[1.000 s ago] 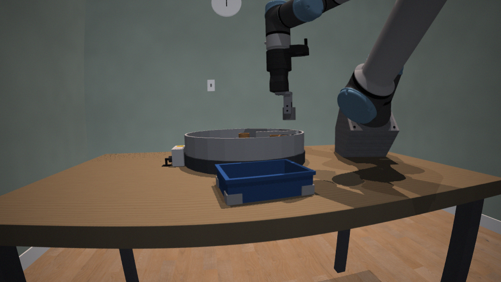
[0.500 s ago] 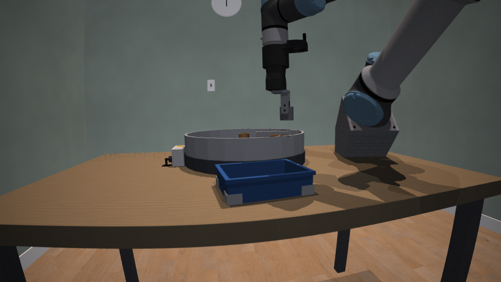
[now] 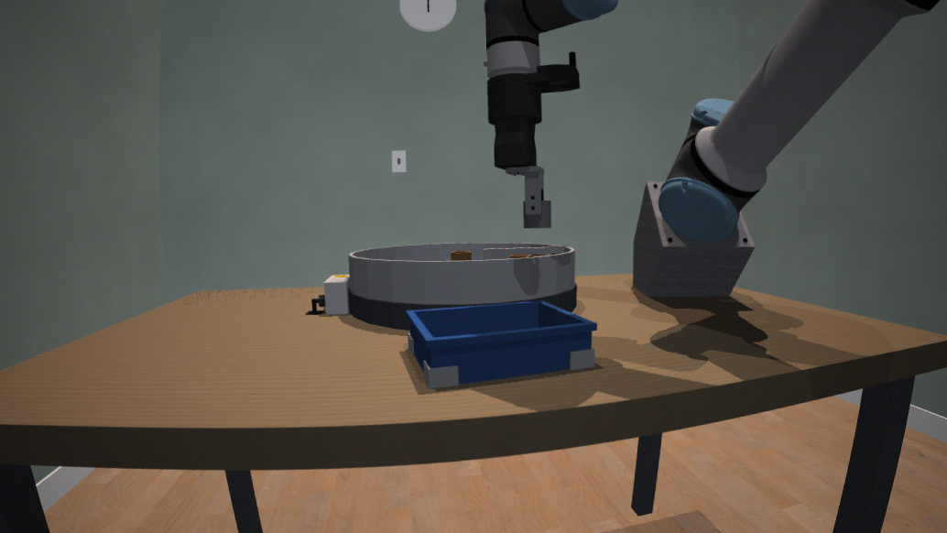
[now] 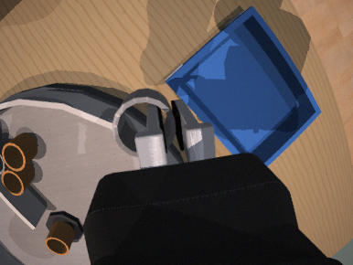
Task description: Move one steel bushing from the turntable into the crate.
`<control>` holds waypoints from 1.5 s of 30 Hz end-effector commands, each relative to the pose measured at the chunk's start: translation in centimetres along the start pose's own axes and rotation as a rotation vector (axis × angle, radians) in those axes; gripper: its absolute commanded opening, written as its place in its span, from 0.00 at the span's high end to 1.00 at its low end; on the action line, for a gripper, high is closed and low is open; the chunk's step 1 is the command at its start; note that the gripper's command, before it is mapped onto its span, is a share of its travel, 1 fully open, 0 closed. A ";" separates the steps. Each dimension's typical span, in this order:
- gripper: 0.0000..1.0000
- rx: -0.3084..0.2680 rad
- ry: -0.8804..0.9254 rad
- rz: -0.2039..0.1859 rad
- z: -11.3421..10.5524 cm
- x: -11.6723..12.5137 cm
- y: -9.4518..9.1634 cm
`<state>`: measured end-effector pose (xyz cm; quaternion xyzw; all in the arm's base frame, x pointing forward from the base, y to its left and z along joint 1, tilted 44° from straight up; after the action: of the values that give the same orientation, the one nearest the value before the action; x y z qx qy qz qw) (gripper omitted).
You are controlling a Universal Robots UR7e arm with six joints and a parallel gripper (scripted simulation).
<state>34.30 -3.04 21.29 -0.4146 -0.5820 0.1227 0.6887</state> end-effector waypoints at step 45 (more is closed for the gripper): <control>1.00 -0.006 0.016 0.002 -2.2 8.5 1.3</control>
<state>38.64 1.28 27.70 -0.4195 -0.5763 0.1182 0.6913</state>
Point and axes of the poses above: the point where the finger pads meet when closed, its own y axis out along the fingers, its own x axis across the jaws, z = x × y, the point moved 5 cm from there along -y, back along the fingers, and after that the axes turned 14 degrees about -y, right-handed, at the moved point
